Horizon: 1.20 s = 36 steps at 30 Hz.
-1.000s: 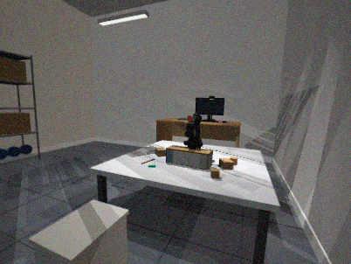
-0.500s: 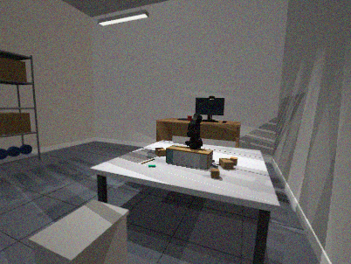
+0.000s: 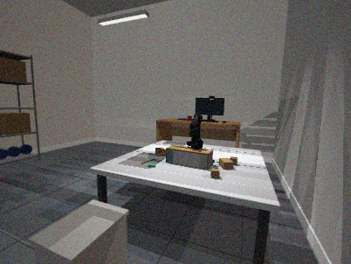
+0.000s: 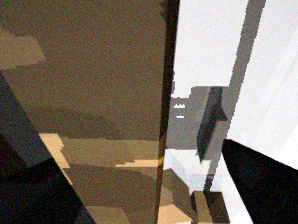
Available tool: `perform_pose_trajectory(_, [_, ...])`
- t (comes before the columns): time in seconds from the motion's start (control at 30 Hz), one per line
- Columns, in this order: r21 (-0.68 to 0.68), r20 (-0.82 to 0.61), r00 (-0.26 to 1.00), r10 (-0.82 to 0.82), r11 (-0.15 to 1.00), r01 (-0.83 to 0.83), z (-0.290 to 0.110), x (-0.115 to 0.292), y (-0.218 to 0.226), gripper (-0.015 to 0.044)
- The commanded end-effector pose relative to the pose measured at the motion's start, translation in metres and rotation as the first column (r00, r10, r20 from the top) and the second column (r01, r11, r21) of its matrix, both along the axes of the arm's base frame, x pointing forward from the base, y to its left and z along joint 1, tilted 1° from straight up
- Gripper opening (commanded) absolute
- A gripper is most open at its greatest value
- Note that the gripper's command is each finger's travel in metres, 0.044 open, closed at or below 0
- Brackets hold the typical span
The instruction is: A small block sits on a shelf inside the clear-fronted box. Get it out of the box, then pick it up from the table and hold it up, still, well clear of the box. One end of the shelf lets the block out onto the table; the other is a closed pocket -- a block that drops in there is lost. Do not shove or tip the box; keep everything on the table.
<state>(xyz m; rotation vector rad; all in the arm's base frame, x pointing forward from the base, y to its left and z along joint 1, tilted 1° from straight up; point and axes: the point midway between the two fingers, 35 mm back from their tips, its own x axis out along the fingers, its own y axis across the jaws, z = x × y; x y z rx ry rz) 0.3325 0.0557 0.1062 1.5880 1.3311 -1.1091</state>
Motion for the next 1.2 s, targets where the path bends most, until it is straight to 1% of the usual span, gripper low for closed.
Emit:
perform_pose_trajectory(0.0, [-0.002, 0.0, 1.0, -0.002, 1.0, 0.002, 0.0, 0.001, 0.004, 0.04])
perform_pose_trajectory(1.17, [0.002, 0.0, 1.0, -0.002, 1.0, 0.002, 0.0, 0.007, 0.039, 0.04])
